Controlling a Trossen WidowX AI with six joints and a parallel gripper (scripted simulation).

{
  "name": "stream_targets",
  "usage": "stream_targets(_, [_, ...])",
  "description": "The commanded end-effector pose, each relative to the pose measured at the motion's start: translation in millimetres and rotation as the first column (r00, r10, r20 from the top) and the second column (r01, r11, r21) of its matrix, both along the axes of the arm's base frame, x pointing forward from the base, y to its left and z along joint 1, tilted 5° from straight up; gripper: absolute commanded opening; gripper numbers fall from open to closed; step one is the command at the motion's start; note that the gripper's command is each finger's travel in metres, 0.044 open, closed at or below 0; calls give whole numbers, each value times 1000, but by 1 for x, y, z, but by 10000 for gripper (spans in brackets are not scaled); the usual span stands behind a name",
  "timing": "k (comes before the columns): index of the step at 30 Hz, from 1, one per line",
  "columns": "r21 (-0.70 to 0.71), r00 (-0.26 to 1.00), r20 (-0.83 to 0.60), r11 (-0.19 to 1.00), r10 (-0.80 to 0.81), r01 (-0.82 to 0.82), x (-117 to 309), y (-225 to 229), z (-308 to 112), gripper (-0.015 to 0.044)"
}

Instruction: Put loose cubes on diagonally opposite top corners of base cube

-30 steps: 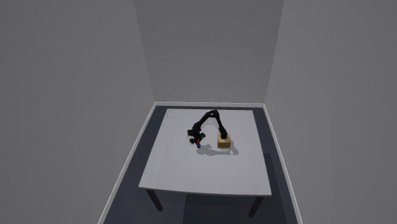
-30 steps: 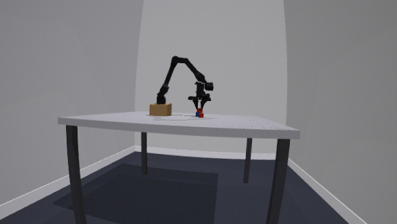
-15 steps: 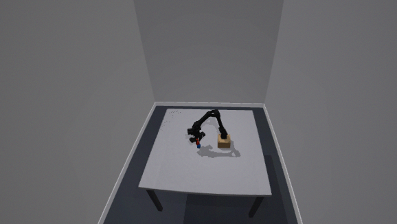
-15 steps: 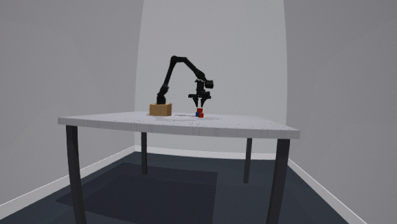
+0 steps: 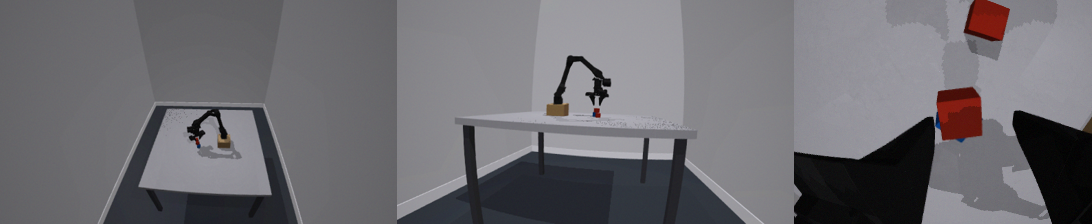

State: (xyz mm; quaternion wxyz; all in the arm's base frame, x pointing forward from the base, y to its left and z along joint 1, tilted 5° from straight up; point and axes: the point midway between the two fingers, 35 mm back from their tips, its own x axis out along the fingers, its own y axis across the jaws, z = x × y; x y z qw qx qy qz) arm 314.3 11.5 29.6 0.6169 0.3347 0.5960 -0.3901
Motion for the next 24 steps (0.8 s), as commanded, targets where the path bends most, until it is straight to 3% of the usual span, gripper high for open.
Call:
stream_targets(1, [5,992,25,992,-124,124,8,-29,18,265])
stream_targets(6, [6,957,39,958,-288,288,8,-68,40,265])
stream_targets(11, [5,950,40,951,-310,310,8,-73,43,265])
stream_targets(18, [5,950,40,951,-310,310,8,-77,-13,265])
stream_targets(24, [5,950,40,951,-310,310,8,-78,-20,265])
